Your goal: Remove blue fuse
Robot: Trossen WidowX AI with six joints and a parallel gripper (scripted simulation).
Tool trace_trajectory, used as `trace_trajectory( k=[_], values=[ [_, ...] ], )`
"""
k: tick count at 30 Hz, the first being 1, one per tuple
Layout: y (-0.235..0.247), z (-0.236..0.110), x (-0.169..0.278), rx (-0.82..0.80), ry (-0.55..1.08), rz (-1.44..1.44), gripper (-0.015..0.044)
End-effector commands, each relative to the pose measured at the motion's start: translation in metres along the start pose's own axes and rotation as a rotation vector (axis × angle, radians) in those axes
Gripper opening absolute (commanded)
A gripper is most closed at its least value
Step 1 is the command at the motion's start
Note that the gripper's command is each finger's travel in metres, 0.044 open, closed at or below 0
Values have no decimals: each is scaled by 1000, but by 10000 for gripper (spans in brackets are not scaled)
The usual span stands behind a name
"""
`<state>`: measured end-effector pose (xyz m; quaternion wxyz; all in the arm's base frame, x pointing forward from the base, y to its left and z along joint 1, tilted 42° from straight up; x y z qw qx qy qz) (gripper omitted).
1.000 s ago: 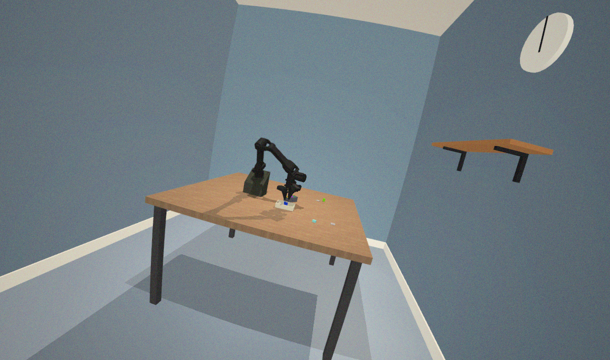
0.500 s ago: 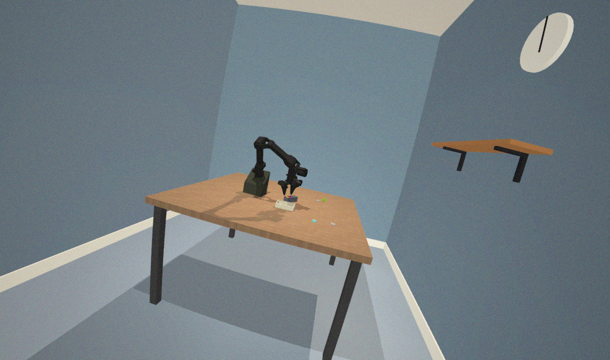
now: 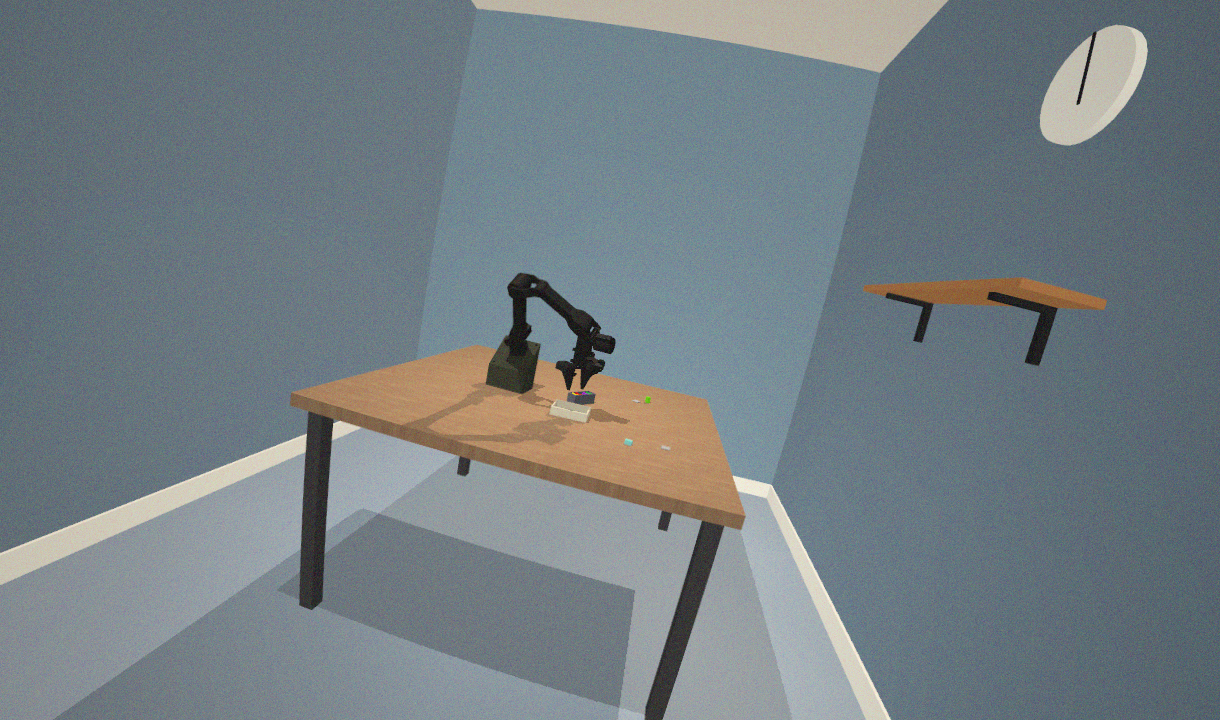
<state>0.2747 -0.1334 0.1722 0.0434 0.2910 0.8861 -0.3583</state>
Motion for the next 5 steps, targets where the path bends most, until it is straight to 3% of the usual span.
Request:
trace_trajectory(
  k=[1, 5],
  values=[
    [0, 0, 0, 0, 0, 0, 330],
    [0, 0, 0, 0, 0, 0, 330]
  ],
)
Point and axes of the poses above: the point midway between the two fingers, 35 mm back from their tips, its own z axis out along the fingers, its own y axis across the jaws, x = y × z, the point moved 10 cm from there along -z, back along the fingers, and after that the axes turned 6 degrees about -z, right-handed, at the moved point
